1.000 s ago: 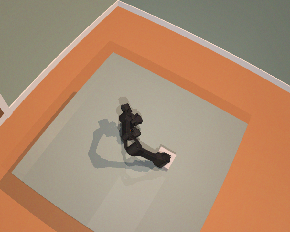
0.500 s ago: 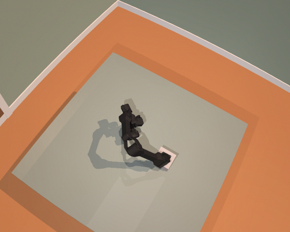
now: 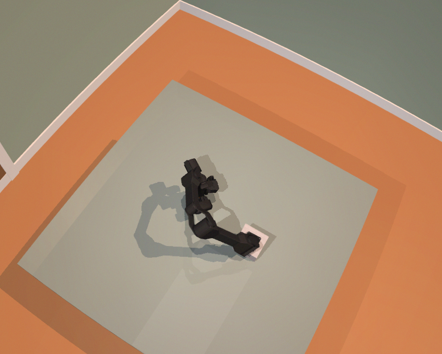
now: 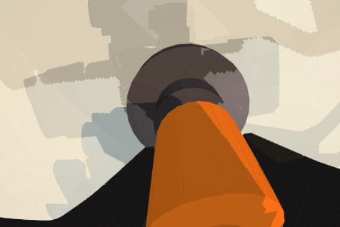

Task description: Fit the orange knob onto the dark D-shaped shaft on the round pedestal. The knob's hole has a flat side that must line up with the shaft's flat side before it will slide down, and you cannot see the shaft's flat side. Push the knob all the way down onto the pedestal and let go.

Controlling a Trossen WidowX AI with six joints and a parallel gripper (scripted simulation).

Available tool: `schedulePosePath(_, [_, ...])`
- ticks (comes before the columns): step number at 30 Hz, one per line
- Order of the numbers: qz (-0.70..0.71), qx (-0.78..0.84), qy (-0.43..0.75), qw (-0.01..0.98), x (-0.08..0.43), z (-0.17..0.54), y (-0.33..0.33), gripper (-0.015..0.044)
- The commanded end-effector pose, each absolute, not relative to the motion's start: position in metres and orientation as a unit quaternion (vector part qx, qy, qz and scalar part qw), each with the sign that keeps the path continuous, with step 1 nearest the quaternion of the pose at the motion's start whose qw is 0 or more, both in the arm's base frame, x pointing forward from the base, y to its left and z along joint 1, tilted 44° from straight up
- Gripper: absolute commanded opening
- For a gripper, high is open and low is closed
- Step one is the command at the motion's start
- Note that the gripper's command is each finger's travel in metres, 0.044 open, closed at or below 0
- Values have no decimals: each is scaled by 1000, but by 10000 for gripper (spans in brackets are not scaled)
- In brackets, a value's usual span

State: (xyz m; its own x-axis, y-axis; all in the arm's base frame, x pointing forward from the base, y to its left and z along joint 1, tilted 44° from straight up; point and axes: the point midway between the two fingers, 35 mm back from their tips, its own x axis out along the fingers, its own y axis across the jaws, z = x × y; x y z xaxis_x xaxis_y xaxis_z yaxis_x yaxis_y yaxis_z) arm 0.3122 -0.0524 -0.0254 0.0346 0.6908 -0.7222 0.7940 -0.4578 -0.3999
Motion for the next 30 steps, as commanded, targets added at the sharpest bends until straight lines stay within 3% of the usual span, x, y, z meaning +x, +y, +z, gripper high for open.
schedulePosePath(1, [-464,718,517,54,312,-26,-51,0])
schedulePosePath(30, [-474,719,507,40,312,-26,-50,0])
